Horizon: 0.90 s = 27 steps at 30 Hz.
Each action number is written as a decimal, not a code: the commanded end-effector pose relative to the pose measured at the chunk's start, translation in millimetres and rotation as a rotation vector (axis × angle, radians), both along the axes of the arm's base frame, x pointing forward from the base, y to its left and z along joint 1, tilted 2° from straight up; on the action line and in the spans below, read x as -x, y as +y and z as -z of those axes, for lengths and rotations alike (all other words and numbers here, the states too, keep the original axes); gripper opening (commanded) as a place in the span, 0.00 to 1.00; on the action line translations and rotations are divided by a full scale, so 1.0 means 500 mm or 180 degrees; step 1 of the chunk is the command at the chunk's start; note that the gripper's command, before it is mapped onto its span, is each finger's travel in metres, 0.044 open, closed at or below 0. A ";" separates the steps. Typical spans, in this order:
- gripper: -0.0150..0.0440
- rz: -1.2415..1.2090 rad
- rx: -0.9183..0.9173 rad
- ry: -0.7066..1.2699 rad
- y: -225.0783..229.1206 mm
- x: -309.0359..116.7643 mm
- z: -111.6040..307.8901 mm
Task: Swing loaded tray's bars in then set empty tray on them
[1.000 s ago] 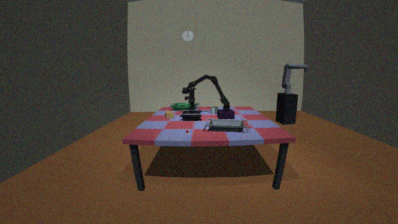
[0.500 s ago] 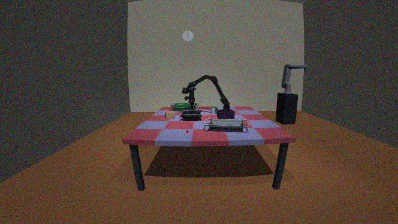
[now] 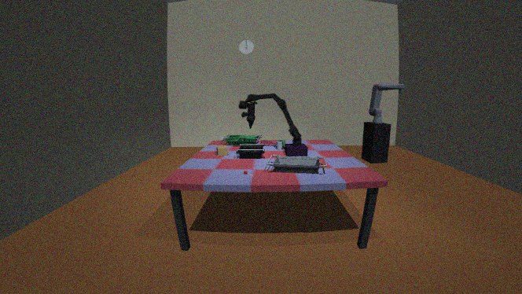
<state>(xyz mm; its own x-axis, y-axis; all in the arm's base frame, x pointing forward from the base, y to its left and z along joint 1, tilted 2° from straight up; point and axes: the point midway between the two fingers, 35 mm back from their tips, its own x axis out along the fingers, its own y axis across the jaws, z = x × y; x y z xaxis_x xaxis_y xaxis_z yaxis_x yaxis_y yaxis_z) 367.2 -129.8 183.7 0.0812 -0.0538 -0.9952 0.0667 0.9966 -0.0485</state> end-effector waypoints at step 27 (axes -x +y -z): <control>1.00 0.0157 -0.0242 0.0113 0.669 0.153 0.141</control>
<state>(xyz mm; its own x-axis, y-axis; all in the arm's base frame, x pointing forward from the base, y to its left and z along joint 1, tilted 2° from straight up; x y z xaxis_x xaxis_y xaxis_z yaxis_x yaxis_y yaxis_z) 325.9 163.4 126.6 0.0651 0.0146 -0.9978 0.0855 0.9961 0.0202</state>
